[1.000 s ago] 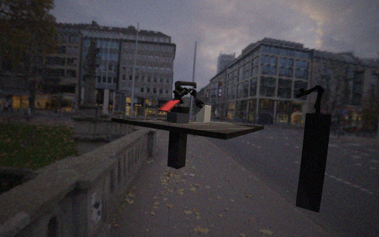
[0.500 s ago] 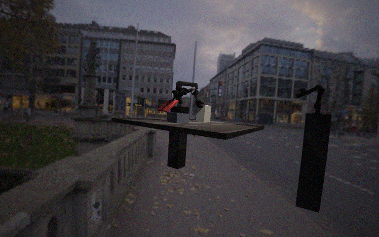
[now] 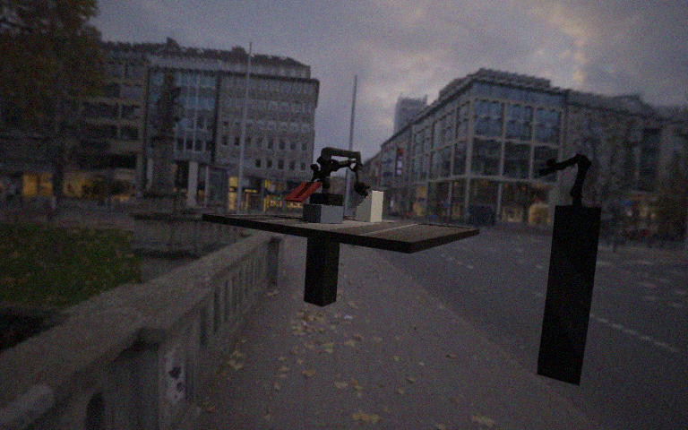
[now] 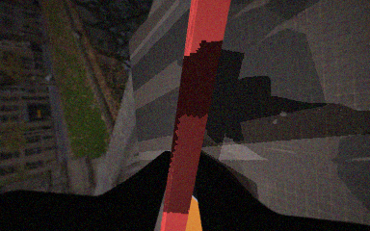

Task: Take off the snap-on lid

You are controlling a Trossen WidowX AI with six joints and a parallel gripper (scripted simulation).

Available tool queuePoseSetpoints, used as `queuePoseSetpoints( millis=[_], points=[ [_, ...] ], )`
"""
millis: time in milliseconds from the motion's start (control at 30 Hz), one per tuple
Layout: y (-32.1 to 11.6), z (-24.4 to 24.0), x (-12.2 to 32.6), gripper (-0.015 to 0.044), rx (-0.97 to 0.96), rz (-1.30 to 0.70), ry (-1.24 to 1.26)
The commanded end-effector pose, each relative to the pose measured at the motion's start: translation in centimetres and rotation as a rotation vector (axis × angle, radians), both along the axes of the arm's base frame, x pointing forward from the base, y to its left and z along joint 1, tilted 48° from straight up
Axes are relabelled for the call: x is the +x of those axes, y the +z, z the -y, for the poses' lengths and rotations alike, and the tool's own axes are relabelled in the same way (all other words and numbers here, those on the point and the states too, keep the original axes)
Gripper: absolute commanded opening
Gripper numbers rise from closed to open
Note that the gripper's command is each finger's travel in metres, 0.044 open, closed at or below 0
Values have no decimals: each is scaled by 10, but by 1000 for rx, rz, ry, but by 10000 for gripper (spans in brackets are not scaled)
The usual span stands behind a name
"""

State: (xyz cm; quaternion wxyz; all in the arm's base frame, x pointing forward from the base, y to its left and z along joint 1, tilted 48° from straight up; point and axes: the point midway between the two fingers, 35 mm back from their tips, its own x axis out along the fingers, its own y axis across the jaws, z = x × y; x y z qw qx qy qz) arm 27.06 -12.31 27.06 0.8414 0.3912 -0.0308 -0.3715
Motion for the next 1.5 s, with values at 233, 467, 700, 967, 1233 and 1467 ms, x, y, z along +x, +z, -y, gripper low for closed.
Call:
queuePoseSetpoints(
  millis=[233, 467, 700, 967, 1233, 1467],
  points=[
    [12, 2, -3, 0, -5, 18, 15],
    [5, 7, -4, 0, -5, 18, 15],
    [-2, 13, -4, 0, -6, 18, 15],
    [-7, 17, -4, 0, -6, 19, 15],
    [-11, 22, -3, 0, -7, 19, 15],
    [-14, 26, -3, 0, -7, 19, 15]
  ],
)
